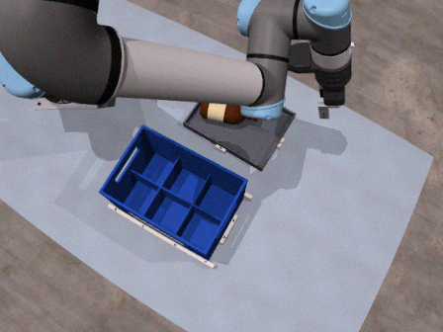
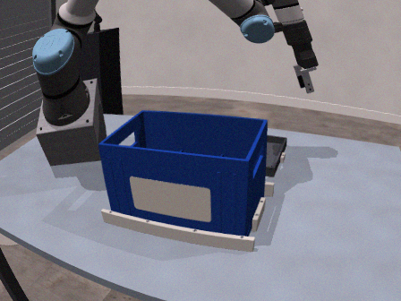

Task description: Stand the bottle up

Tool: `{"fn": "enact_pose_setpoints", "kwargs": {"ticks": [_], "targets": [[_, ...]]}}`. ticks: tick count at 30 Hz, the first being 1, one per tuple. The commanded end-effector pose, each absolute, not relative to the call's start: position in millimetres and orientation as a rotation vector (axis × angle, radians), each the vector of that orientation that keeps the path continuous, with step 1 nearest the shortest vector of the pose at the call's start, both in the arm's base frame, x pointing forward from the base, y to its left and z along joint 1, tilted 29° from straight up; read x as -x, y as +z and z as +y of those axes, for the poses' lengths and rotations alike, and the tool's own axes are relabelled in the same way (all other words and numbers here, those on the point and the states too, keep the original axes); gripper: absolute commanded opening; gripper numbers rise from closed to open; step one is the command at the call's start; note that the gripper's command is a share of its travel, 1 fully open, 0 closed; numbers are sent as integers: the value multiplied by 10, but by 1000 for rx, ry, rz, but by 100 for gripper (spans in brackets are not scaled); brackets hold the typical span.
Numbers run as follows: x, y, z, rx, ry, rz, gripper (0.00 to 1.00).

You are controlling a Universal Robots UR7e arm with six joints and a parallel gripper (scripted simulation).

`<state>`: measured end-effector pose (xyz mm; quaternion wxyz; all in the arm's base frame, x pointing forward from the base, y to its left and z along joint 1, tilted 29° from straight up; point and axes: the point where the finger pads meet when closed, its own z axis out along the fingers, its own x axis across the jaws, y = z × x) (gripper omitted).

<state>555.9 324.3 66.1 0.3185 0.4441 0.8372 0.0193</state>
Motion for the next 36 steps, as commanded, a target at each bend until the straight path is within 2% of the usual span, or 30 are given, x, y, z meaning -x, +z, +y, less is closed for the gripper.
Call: {"fn": "enact_pose_setpoints", "kwargs": {"ticks": [1, 8, 10, 16, 22, 23, 36], "targets": [[-5022, 593, 3039, -1280, -40, 2225, 100], [-4371, 498, 2755, -1398, -167, 2222, 100], [-4371, 498, 2755, -1398, -167, 2222, 100], [-4060, 462, 2610, -1450, -231, 2213, 100], [-4006, 456, 2584, -1459, -243, 2211, 100], [-4006, 456, 2584, -1459, -243, 2211, 0], [-4006, 456, 2584, -1459, -243, 2211, 0]]}}
